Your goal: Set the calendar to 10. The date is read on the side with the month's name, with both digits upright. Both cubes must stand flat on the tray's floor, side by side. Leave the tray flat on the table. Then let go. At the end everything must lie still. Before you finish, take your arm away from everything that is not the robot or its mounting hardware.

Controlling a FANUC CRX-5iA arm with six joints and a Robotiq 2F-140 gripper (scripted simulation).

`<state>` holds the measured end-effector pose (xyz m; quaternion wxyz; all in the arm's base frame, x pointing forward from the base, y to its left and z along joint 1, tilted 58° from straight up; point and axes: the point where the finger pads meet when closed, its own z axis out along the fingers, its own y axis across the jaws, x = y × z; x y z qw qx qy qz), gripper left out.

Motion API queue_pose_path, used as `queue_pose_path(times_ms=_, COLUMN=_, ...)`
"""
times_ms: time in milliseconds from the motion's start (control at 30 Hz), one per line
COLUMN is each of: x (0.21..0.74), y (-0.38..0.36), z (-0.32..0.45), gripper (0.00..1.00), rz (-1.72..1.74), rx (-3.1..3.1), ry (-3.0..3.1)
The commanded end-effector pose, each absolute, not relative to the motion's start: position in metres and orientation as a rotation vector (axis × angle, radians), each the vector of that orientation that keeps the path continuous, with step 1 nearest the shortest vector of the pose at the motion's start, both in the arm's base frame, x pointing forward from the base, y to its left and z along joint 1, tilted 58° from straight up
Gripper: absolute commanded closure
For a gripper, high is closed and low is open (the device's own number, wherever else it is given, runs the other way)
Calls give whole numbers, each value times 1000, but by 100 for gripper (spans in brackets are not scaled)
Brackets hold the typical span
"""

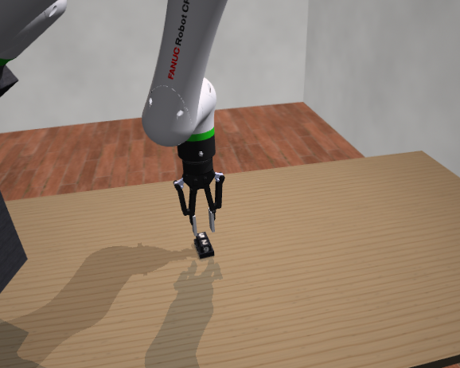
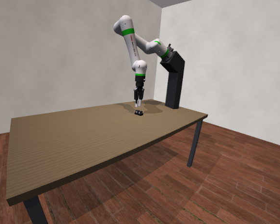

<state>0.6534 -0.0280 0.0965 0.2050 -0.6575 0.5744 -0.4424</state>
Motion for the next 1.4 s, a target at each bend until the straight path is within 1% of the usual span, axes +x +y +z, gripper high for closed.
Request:
queue_pose_path(times_ms=0, x=657, y=-29, z=94, gripper=72, rz=-1233, rx=-1833, ry=1601)
queue_pose_path(times_ms=667, x=675, y=-35, z=83, gripper=72, rz=-1233, rx=-1833, ry=1601)
queue_pose_path(times_ms=1367, x=677, y=-36, z=81, gripper=72, rz=-1233, rx=-1833, ry=1601)
